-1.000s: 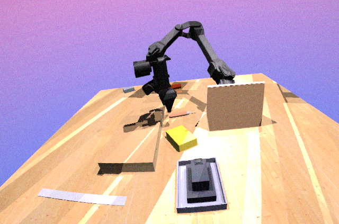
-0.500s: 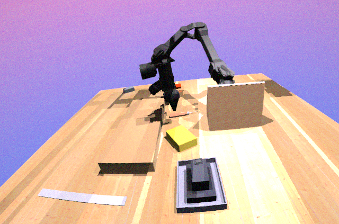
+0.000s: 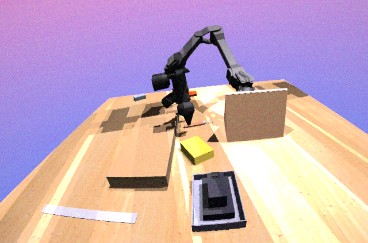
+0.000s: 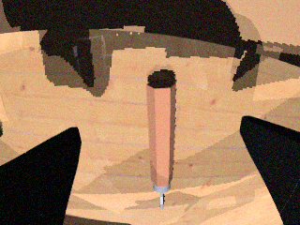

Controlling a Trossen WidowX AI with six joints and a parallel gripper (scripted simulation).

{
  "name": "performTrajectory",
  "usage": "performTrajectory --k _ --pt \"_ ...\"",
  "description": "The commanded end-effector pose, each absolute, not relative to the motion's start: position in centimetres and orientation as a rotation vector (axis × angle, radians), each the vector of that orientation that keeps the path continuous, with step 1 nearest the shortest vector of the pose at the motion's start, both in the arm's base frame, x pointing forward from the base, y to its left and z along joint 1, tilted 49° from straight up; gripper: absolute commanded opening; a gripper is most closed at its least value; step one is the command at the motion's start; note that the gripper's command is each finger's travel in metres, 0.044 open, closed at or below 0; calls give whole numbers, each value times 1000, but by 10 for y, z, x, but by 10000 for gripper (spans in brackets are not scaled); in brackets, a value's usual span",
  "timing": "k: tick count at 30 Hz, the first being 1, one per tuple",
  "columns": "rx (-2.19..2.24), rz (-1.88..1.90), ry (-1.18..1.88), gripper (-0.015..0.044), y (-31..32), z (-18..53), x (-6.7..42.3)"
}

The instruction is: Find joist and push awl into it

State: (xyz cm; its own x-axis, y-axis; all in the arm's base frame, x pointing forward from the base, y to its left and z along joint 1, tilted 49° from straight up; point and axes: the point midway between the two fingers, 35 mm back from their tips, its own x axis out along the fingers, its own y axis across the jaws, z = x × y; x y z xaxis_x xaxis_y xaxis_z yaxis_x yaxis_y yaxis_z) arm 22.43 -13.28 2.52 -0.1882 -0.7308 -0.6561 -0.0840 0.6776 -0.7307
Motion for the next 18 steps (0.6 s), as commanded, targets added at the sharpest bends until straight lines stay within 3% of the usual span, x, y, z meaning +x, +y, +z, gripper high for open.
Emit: performTrajectory --k 1,17,18 --pt "-676 -663 1686 440 -137 21 223" --pt "-680 -670 1684 440 -154 8 219" --pt "-680 -670 1684 414 -154 8 219"
